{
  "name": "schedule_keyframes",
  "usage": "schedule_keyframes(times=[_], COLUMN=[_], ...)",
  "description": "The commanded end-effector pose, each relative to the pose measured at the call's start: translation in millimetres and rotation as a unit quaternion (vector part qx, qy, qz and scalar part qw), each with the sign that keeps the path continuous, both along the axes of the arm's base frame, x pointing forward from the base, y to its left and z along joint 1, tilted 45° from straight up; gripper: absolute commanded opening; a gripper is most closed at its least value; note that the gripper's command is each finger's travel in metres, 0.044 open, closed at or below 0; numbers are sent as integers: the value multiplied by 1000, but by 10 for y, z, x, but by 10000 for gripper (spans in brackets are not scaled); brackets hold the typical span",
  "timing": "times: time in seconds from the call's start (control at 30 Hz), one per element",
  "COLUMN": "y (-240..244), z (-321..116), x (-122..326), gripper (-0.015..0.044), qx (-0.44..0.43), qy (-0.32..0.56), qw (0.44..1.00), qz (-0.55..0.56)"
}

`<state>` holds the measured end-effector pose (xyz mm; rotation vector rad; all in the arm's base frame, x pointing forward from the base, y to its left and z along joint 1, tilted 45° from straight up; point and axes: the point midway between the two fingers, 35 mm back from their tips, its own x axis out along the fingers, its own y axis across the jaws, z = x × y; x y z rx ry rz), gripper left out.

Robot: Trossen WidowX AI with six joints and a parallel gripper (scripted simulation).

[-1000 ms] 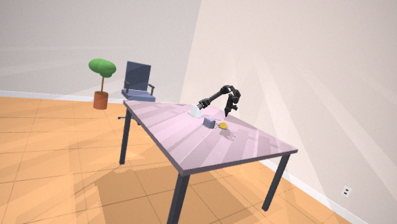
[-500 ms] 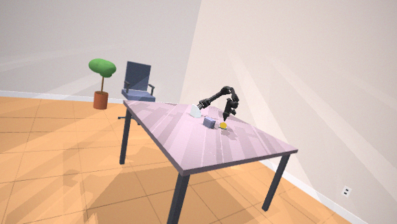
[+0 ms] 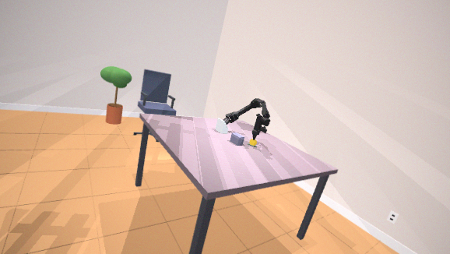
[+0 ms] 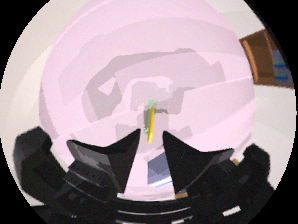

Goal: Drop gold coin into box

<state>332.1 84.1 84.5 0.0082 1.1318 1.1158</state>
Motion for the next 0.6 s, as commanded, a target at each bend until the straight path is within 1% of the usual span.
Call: schedule_keyframes(times=[0.0, 0.57], y=[55, 257], z=[-55, -247], x=[2, -10], gripper=[161, 161], qx=[2, 3], qy=[1, 1], qw=[1000, 1000], qz=[-1, -1])
